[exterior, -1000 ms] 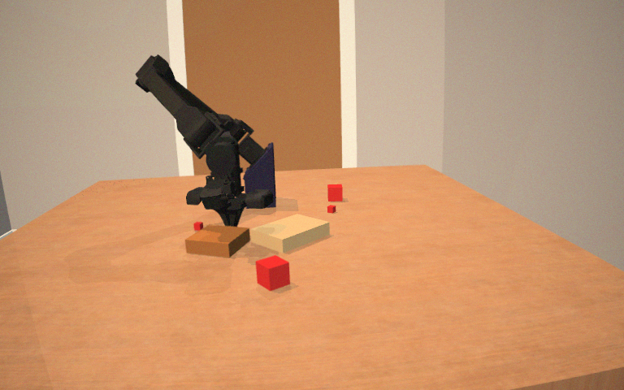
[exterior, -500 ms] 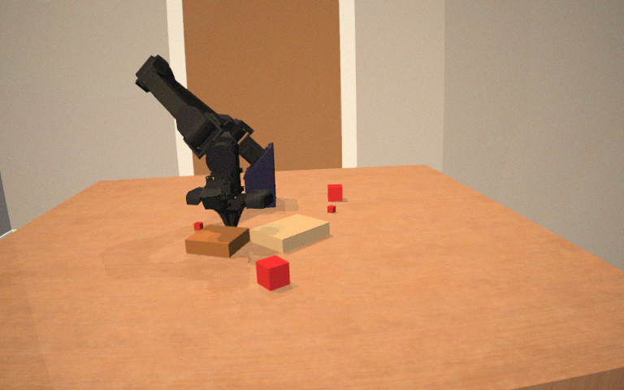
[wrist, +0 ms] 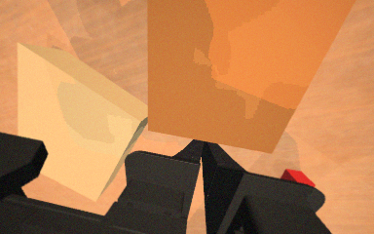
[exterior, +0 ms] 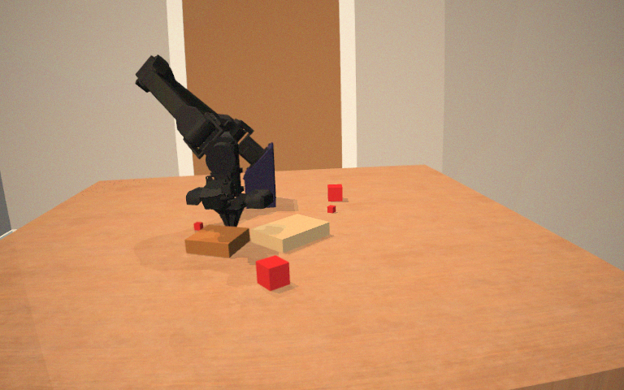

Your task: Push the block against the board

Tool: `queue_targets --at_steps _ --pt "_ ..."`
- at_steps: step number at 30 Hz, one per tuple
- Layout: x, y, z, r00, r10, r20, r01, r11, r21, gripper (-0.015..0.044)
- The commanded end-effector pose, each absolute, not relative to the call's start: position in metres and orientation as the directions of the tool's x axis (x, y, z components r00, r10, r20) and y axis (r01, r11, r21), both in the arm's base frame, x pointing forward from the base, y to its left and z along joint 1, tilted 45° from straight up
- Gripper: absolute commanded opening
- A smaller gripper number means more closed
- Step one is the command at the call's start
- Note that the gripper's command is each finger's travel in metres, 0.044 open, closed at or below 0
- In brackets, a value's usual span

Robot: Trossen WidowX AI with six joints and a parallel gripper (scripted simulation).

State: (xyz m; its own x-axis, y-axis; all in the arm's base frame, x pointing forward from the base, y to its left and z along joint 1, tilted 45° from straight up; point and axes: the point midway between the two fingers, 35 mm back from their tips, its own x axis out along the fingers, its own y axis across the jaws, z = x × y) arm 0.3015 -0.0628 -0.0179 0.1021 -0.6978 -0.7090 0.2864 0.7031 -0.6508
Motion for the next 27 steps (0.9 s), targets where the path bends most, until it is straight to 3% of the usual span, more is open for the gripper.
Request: queue_targets --at_steps 1,27 --pt "0.303 -0.064 -0.017 0.104 -0.701 -0.706 0.286 0.701 -0.654 0.0" --pt "0.278 -0.059 -0.025 0.103 -0.7 -0.706 0.285 0.701 -0.654 0.0"
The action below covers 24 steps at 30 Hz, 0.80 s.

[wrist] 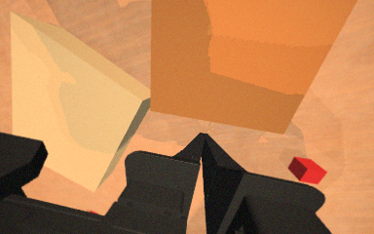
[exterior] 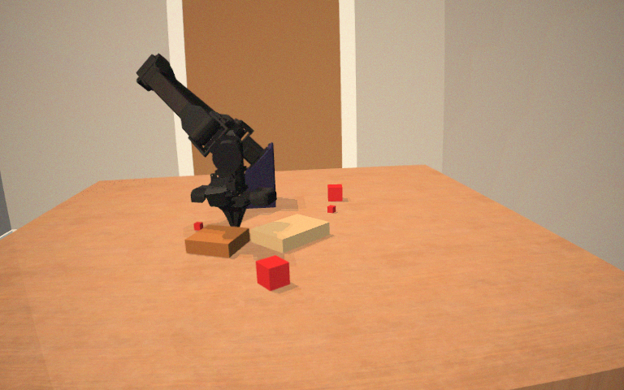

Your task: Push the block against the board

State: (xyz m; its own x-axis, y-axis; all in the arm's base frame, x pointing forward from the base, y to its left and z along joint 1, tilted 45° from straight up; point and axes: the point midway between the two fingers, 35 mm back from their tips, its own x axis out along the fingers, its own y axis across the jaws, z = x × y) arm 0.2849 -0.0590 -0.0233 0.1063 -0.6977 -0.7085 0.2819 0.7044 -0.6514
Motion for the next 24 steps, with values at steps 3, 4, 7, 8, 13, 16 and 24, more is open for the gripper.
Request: queue_targets --at_steps 3,4,7,8,13,16,24 --pt "0.273 -0.058 -0.027 0.102 -0.7 -0.706 0.284 0.701 -0.654 0.0" --pt "0.271 -0.058 -0.027 0.102 -0.7 -0.706 0.284 0.701 -0.654 0.0" --pt "0.267 -0.058 -0.029 0.102 -0.7 -0.706 0.284 0.701 -0.654 0.0" --pt "0.265 -0.057 -0.029 0.102 -0.7 -0.706 0.284 0.701 -0.654 0.0" --pt "0.258 -0.057 -0.031 0.102 -0.7 -0.706 0.284 0.701 -0.654 0.0" --pt "0.263 -0.05 -0.024 0.104 -0.698 -0.709 0.281 0.704 -0.652 0.0" --pt "0.257 -0.018 0.009 0.102 -0.7 -0.707 0.284 0.701 -0.654 0.0"
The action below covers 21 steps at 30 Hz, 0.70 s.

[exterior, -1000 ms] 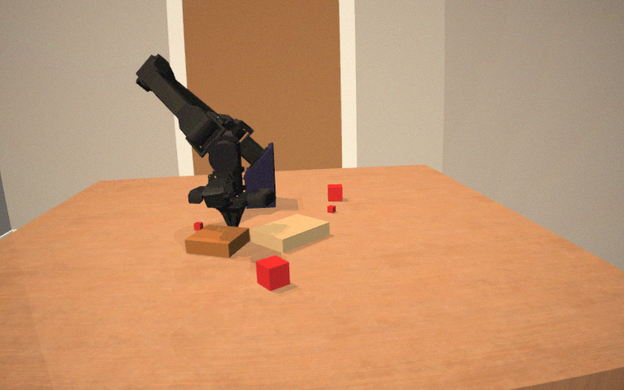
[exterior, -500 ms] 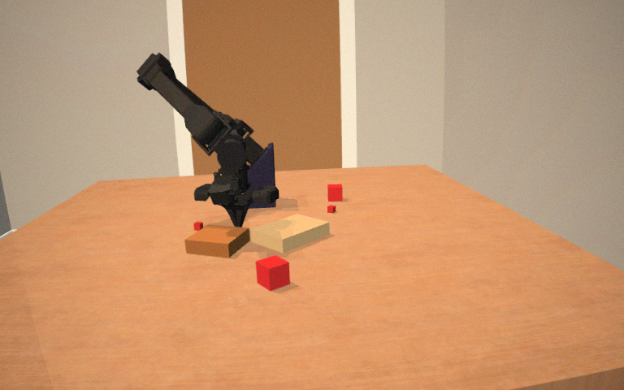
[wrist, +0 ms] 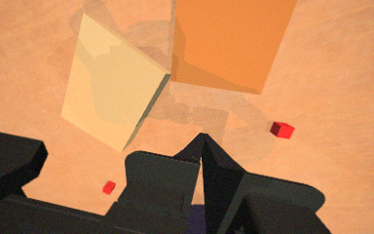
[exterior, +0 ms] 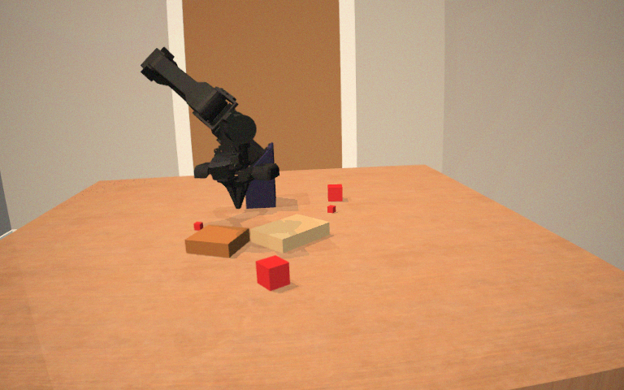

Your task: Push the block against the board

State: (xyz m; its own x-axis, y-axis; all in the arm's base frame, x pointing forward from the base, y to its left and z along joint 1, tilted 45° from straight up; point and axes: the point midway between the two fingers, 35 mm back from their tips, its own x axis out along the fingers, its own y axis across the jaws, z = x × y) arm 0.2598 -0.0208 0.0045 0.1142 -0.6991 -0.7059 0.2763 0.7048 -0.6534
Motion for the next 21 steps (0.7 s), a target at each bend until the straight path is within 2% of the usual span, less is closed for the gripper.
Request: queue_targets --at_steps 1,4,17,21 --pt "0.257 -0.018 0.009 0.102 -0.7 -0.707 0.284 0.701 -0.654 0.0" --pt "0.274 -0.018 0.015 0.102 -0.698 -0.709 0.284 0.703 -0.652 0.0" --pt "0.404 -0.061 0.077 0.11 -0.699 -0.707 0.286 0.703 -0.651 0.0" --pt "0.416 -0.069 0.085 0.11 -0.701 -0.705 0.287 0.701 -0.653 0.0"
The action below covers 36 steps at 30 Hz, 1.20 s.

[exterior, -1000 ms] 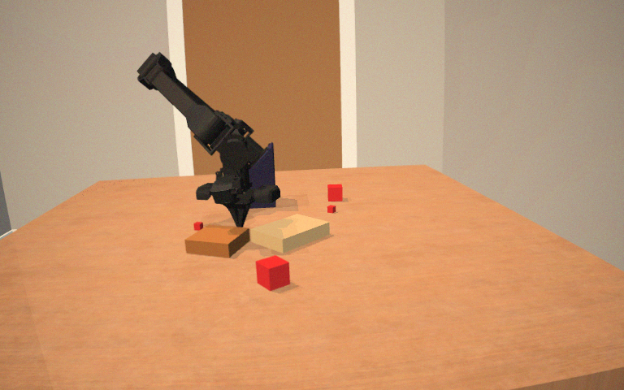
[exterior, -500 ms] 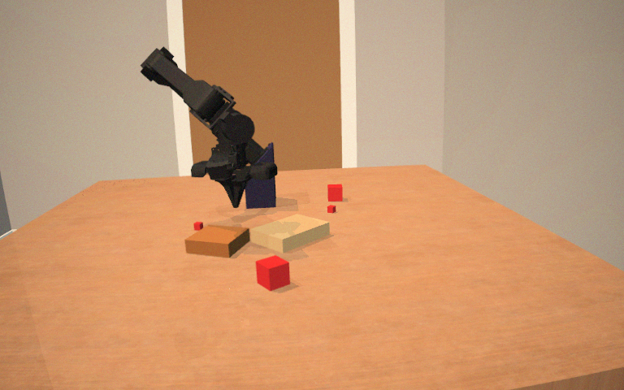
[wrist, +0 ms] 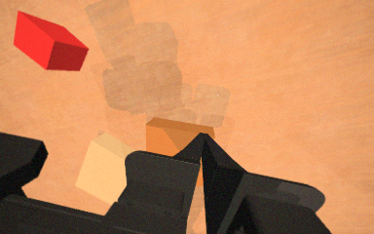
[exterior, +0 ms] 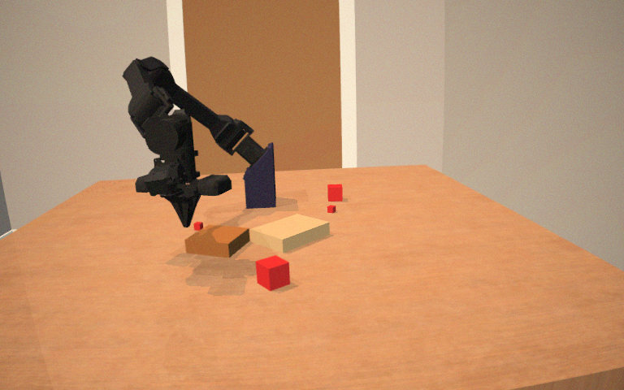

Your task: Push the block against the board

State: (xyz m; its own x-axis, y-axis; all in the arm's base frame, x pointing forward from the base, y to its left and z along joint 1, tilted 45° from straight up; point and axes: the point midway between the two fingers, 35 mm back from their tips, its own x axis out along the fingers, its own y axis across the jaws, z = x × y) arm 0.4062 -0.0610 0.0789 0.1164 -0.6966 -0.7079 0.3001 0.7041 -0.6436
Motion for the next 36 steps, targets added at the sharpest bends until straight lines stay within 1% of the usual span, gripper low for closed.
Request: queue_targets --at_steps 1,3,8,36 --pt "0.416 -0.069 0.085 0.11 -0.701 -0.705 0.287 0.701 -0.653 0.0" --pt "0.416 -0.071 0.082 0.11 -0.701 -0.705 0.287 0.701 -0.653 0.0" --pt "0.423 -0.107 0.047 0.11 -0.703 -0.703 0.287 0.699 -0.655 0.0" --pt "0.409 -0.105 0.042 0.109 -0.703 -0.703 0.287 0.699 -0.655 0.0"
